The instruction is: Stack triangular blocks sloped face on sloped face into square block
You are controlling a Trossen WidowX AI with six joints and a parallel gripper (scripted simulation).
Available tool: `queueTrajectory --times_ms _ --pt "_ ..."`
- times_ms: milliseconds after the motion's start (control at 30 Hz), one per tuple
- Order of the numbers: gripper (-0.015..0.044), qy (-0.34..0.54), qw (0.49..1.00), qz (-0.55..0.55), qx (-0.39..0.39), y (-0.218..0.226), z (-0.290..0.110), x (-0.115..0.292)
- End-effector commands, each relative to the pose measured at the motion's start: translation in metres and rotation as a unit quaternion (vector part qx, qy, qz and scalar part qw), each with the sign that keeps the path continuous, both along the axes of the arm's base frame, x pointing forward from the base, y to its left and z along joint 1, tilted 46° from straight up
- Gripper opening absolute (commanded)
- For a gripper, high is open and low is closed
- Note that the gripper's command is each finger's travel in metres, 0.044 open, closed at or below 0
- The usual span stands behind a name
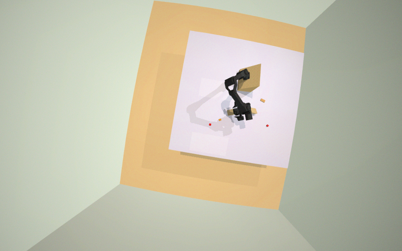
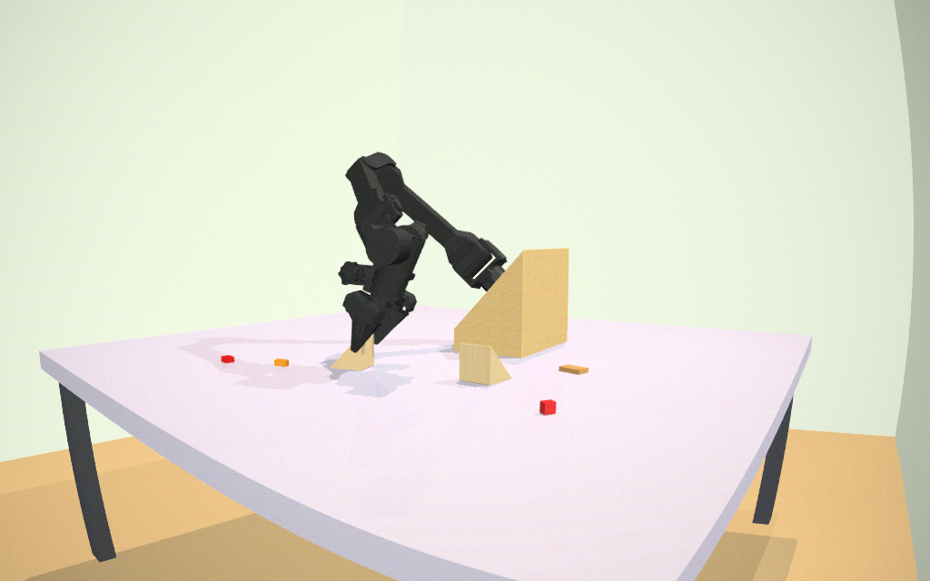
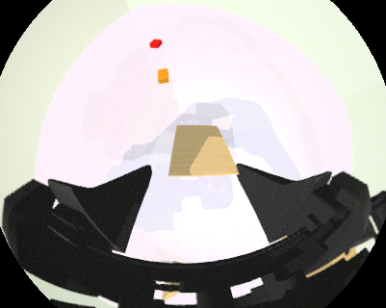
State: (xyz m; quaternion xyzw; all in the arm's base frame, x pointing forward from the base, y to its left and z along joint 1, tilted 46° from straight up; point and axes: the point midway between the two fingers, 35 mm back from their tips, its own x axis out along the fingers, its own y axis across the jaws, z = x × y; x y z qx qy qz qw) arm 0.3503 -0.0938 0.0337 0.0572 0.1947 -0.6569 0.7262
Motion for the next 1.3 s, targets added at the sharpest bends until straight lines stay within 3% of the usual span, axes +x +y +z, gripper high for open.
queueTrajectory --times_ms 0,633,833,1067,1267 --pt "0.044 0.002 1.0 0.0 -0.003 -0.007 -0.001 -0.001" --pt "0.044 0.001 1.0 -0.003 -0.014 -0.034 -0.004 -0.003" --pt "0.0282 0.001 1.0 -0.003 -0.014 -0.034 -0.004 -0.003" --pt "0.0236 0.001 1.0 -0.003 -0.014 -0.034 -0.004 -0.003" --pt "0.0078 0.0 1.0 -0.003 -0.013 -0.031 -0.002 -0.003"
